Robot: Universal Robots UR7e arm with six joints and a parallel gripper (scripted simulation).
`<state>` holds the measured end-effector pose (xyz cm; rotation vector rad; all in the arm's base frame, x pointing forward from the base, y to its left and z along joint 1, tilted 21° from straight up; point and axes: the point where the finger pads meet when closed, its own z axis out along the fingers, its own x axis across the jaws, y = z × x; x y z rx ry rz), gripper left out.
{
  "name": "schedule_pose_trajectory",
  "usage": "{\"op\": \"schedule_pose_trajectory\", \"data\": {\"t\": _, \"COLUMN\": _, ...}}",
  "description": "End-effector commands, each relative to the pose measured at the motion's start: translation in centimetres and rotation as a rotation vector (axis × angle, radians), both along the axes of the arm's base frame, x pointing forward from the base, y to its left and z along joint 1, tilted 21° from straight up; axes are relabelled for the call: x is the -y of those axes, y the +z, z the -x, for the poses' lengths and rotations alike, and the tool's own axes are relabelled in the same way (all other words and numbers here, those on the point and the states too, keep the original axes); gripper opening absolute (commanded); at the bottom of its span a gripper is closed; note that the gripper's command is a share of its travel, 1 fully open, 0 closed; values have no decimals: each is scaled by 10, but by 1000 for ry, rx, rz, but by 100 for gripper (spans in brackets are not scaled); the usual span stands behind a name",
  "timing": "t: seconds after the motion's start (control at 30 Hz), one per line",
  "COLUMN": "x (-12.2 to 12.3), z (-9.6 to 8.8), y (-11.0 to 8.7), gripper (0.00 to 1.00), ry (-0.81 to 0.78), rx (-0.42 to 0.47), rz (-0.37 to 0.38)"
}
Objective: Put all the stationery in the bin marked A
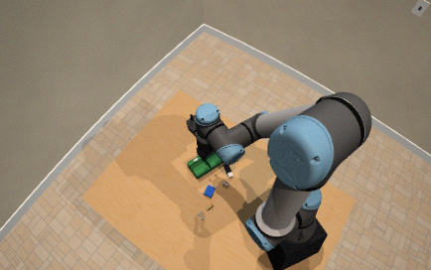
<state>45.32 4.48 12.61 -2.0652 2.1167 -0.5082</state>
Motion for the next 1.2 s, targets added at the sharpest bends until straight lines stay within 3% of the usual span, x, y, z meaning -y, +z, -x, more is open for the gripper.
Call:
{"op": "schedule_pose_trajectory", "data": {"t": 0.0, "x": 9, "z": 17, "y": -29, "gripper": 62, "ry": 148, "rx": -18, "rz": 49}}
{"op": "schedule_pose_trajectory", "data": {"t": 0.1, "x": 16, "z": 29, "y": -50, "gripper": 62, "ry": 233, "rx": -30, "rz": 78}}
{"op": "schedule_pose_trajectory", "data": {"t": 0.33, "x": 31, "z": 57, "y": -99, "gripper": 62, "ry": 234, "rx": -30, "rz": 78}}
{"op": "schedule_pose_trajectory", "data": {"t": 0.4, "x": 31, "z": 57, "y": -99, "gripper": 62, "ry": 234, "rx": -30, "rz": 78}}
{"op": "schedule_pose_trajectory", "data": {"t": 0.63, "x": 47, "z": 87, "y": -147, "gripper": 62, "ry": 234, "rx": -30, "rz": 78}}
{"op": "schedule_pose_trajectory", "data": {"t": 1.17, "x": 53, "z": 102, "y": -152, "gripper": 62, "ry": 234, "rx": -30, "rz": 78}}
